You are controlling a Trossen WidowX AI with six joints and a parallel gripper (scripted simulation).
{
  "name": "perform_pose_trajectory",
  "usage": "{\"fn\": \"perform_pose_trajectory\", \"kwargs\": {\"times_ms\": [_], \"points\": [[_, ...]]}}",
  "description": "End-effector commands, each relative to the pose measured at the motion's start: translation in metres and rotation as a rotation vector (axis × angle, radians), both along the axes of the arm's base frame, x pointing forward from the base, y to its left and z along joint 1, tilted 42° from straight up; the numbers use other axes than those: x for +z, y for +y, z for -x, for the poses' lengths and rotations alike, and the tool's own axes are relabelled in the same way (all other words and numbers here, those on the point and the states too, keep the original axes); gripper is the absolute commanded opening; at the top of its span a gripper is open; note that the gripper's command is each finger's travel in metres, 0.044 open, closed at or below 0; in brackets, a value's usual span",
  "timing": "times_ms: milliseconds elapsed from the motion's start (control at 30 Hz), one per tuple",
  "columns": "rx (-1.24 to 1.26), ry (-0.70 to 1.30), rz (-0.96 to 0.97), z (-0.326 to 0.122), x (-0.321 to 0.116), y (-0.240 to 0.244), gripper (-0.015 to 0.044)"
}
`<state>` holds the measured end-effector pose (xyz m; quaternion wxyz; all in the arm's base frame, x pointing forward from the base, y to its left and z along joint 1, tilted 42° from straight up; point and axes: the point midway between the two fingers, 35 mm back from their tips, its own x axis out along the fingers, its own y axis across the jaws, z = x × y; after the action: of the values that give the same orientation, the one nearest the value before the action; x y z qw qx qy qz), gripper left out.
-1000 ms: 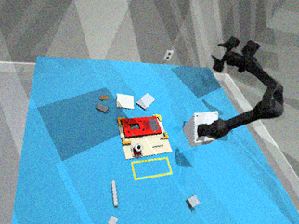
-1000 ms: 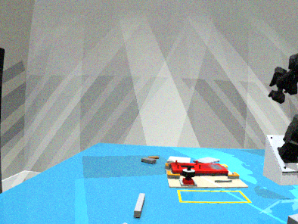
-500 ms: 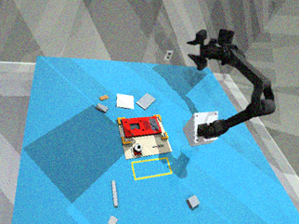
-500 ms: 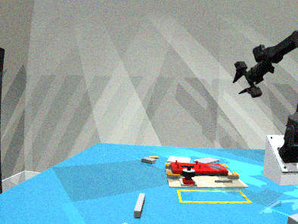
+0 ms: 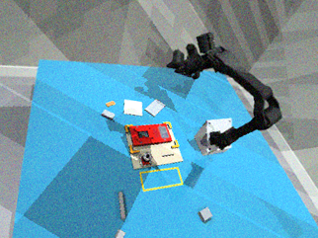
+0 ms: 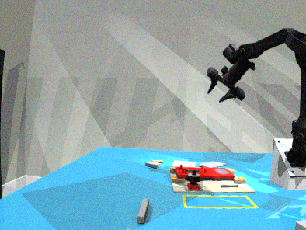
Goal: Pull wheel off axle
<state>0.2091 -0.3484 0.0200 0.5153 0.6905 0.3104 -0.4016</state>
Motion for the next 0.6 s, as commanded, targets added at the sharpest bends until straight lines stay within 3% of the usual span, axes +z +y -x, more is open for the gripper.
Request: {"fn": "perform_pose_trajectory", "kwargs": {"times_ms": [0, 300, 567], "points": [[0.236, -0.009, 0.005, -0.039, 0.001, 0.034, 0.0300], [0.664, -0.041, 0.039, -0.097, 0.008, 0.104, 0.0300], [1.135, -0.130, 0.019, -0.140, 0.021, 0.197, 0.0300]]}}
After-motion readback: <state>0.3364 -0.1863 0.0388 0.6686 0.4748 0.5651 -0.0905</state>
